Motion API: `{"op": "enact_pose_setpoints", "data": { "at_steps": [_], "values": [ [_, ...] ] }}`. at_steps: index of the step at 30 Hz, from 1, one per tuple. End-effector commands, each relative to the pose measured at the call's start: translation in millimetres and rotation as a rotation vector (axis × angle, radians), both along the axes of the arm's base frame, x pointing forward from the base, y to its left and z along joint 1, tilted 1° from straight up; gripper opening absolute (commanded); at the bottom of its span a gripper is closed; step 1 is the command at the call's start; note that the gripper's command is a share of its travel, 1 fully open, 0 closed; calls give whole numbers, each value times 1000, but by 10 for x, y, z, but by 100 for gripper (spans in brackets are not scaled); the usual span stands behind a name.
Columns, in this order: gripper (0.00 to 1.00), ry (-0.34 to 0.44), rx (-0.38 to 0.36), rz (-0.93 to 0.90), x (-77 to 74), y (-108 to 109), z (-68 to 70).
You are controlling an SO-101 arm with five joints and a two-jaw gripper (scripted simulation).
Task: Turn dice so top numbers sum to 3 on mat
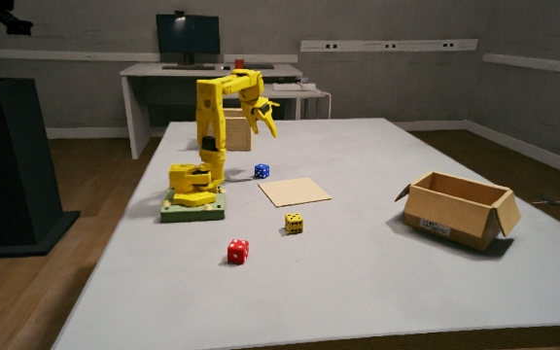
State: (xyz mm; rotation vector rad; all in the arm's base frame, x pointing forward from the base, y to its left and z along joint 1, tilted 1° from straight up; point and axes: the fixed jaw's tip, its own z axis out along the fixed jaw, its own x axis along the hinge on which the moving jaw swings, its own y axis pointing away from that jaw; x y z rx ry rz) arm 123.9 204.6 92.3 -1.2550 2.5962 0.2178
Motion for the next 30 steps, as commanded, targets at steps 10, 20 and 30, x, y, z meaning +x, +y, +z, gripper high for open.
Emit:
{"op": "enact_pose_setpoints", "data": {
  "at_steps": [10,20,30],
  "values": [
    [35,153,-231,-4,-91,-113,-552],
    [35,163,-246,-11,-117,-101,-557],
    [35,163,-246,-11,-117,-101,-557]
  ]
}}
